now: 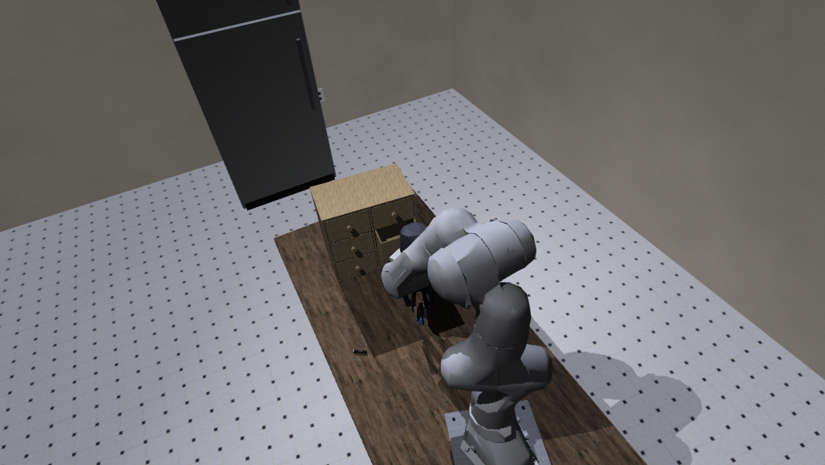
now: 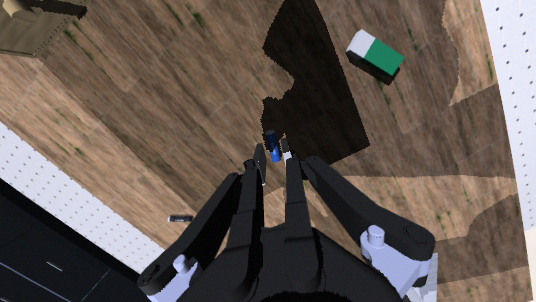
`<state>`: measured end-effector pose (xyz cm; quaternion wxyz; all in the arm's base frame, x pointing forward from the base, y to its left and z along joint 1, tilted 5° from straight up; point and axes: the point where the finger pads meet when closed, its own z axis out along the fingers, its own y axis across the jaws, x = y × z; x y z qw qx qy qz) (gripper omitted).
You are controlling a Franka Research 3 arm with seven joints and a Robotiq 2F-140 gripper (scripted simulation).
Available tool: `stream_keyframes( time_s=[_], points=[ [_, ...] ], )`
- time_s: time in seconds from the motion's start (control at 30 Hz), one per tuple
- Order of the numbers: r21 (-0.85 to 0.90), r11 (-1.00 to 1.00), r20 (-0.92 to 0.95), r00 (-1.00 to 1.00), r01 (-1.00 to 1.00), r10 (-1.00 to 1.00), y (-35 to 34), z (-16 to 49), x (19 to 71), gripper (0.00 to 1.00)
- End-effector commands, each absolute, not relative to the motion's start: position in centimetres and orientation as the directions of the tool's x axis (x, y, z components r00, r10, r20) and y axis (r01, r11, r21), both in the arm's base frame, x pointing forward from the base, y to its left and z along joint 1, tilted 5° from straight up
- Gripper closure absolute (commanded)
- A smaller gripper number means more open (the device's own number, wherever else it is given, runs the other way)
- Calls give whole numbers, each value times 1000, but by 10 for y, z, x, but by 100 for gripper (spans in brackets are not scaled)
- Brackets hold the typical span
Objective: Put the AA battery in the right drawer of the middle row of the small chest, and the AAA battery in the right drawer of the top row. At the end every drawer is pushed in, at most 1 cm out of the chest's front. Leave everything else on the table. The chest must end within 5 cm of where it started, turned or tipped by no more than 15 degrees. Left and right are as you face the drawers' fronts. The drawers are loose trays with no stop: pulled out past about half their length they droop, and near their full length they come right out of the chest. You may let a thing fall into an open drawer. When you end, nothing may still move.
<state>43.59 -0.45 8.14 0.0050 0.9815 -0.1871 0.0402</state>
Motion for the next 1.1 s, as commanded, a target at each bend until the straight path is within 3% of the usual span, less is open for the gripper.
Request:
stream_keyframes(
  time_s=[0.0,1.07],
  points=[
    [-5,-929,81,926,-370,-369,-4,81,435,83],
    [-5,-929,81,926,-370,-369,-5,66,436,83]
  ],
)
